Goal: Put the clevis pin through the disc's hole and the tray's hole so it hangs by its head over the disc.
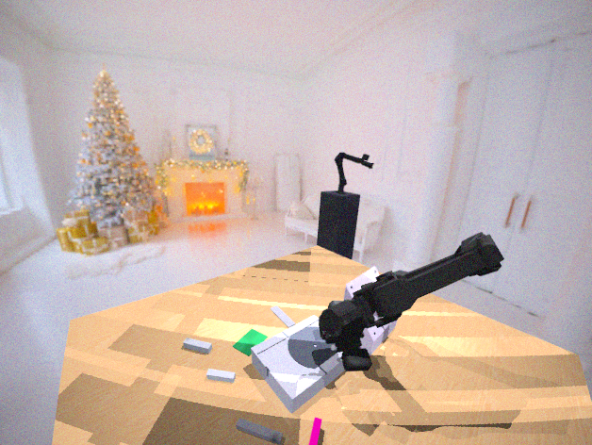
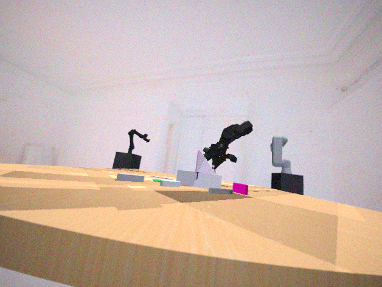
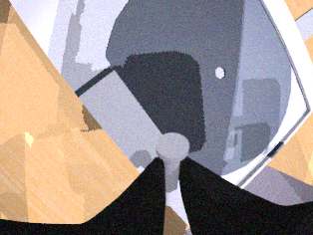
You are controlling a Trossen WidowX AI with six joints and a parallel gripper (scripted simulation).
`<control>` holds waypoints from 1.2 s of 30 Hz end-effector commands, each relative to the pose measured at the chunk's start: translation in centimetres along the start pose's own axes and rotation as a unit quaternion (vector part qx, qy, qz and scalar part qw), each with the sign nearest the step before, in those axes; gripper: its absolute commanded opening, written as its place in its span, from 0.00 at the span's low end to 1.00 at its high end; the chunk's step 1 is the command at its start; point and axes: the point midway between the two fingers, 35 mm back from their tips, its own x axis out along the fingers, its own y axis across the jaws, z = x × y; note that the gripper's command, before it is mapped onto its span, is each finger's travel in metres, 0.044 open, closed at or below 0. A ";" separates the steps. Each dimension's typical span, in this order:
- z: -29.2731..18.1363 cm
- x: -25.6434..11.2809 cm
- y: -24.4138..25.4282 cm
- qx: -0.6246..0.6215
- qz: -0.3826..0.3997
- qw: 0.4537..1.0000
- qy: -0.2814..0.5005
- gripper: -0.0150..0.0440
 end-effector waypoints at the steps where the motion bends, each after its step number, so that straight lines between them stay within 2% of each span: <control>1: 0.5 0.0 -0.3 0.061 0.006 0.998 0.009 0.25; 18: 2.6 0.2 -2.1 0.342 0.027 0.938 0.052 0.25; 36: 4.6 0.5 -4.3 0.606 0.039 0.787 0.106 0.25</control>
